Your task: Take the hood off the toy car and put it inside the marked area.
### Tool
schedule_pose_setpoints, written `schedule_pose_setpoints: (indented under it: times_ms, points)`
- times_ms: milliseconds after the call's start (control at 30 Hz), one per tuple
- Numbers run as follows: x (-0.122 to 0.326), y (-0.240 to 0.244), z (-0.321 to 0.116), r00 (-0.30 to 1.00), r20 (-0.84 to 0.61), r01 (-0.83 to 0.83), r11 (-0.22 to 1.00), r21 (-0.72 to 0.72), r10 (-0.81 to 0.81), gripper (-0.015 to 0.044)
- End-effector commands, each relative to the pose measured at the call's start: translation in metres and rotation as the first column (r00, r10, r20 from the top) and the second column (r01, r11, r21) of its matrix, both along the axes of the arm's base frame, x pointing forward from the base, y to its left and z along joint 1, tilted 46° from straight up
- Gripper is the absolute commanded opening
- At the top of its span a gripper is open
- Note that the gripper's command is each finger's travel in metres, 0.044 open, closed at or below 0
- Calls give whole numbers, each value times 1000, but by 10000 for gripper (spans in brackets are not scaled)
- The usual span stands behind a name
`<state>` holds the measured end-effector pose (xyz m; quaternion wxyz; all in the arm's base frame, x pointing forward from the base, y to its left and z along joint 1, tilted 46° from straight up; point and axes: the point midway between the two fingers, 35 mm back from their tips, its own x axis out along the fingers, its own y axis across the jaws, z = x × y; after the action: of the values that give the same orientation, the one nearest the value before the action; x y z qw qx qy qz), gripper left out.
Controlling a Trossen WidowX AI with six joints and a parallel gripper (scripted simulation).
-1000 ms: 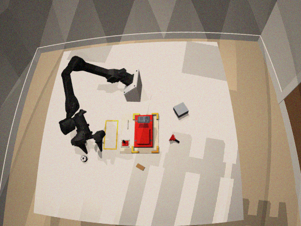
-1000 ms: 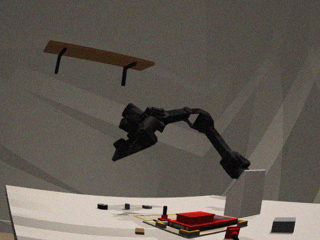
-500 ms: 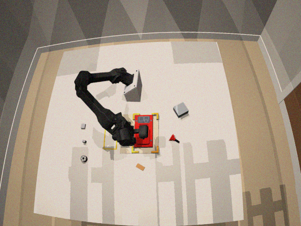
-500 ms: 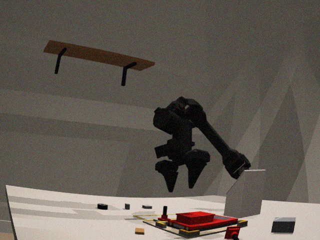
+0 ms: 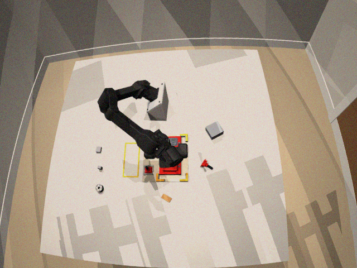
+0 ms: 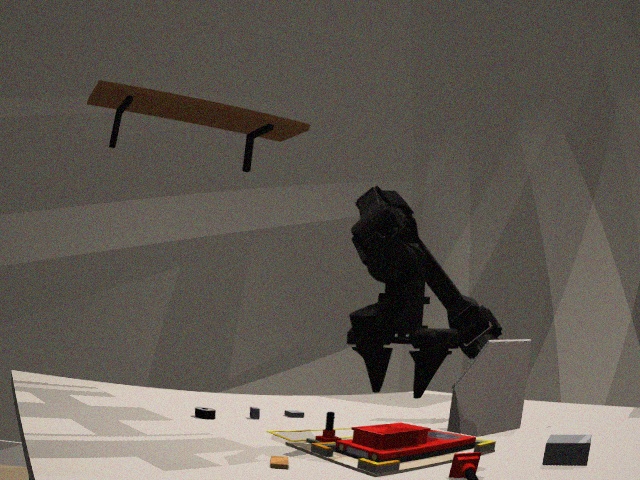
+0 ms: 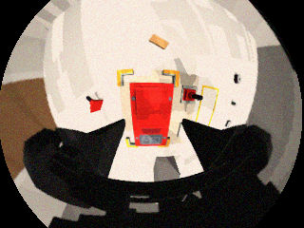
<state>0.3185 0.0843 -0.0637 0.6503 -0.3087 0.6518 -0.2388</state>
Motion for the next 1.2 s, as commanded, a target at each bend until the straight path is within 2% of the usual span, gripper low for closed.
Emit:
schedule_pose_setpoints:
  times_ms: [0, 1167]
  points:
    - [1, -1, 1, 1000, 7, -3, 1000, -3, 3, 440]
    - [3, -24, -22, 1000, 7, -3, 1000, -4, 3, 440]
